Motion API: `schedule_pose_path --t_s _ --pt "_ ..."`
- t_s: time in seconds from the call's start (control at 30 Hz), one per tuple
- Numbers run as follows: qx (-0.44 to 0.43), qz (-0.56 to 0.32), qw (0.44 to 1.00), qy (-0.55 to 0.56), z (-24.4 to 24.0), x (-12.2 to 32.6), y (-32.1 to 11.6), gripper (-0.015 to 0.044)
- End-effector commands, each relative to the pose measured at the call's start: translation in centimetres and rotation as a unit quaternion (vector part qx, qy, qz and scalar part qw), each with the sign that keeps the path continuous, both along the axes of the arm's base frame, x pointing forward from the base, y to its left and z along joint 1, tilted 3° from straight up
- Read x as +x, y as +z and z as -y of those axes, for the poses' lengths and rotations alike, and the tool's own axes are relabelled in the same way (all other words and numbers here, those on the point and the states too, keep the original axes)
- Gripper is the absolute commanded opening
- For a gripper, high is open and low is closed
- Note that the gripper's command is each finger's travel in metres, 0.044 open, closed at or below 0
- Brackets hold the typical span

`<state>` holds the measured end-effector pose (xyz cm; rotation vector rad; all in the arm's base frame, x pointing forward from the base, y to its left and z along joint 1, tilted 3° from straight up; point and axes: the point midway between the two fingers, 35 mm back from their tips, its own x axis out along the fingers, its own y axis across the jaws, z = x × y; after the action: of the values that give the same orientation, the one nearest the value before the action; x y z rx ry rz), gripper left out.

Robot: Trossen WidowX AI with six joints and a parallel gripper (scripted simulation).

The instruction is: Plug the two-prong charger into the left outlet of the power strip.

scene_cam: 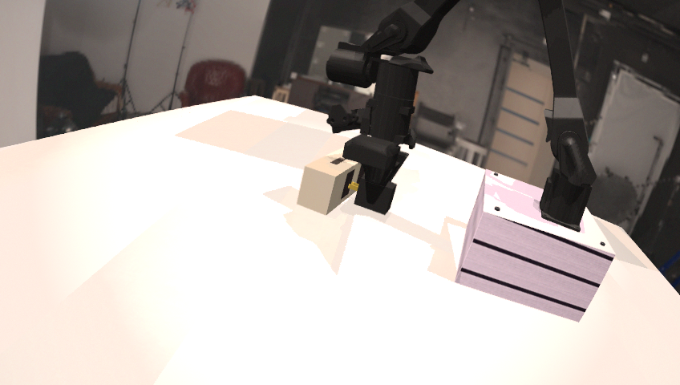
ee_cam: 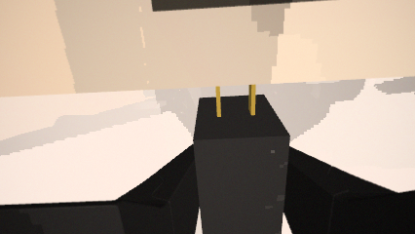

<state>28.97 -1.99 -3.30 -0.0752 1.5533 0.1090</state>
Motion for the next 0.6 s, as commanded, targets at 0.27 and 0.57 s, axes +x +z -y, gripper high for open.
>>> schedule_pose_path --t_s 0.27,0.57 --pt "0.003 0.001 1.000 -0.002 -0.11 0.16 0.07 0.0000" --pt "0.003 0.001 1.000 -0.002 -0.13 0.38 0.09 0.0000"
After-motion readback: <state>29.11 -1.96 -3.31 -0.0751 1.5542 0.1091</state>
